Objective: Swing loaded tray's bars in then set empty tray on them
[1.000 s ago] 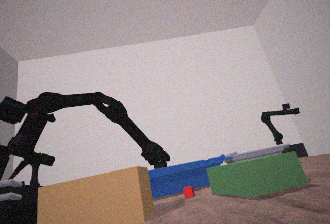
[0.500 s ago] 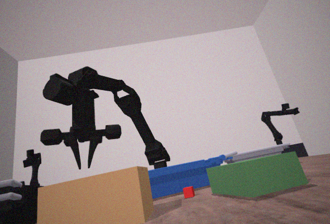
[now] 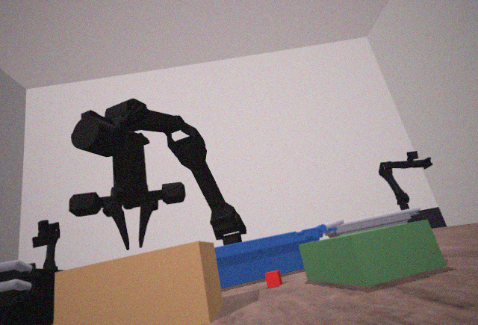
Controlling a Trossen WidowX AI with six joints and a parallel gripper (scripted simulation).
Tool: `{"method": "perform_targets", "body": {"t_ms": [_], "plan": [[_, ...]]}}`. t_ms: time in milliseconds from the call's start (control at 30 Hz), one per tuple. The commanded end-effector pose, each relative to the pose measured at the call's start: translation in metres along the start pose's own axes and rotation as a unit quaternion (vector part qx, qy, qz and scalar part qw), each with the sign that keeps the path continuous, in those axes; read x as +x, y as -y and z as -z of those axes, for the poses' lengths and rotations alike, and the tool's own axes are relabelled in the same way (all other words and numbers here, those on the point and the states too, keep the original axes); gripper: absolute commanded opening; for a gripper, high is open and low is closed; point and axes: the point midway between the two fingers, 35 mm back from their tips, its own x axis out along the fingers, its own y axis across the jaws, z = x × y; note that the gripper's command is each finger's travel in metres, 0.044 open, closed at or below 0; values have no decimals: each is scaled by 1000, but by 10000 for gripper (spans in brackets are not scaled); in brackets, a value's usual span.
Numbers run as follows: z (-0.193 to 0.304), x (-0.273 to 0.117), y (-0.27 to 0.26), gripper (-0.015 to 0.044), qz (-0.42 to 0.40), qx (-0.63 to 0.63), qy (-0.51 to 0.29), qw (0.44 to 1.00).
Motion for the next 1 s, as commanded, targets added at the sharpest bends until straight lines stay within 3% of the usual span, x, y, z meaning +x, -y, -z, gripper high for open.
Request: {"method": "perform_targets", "body": {"t_ms": [0,467,967], "plan": [[-1,16,2,82,6,2,4,1000],[-3,50,3,82,6,2,4,1000],[-2,15,39,82,7,2,4,1000]]}}
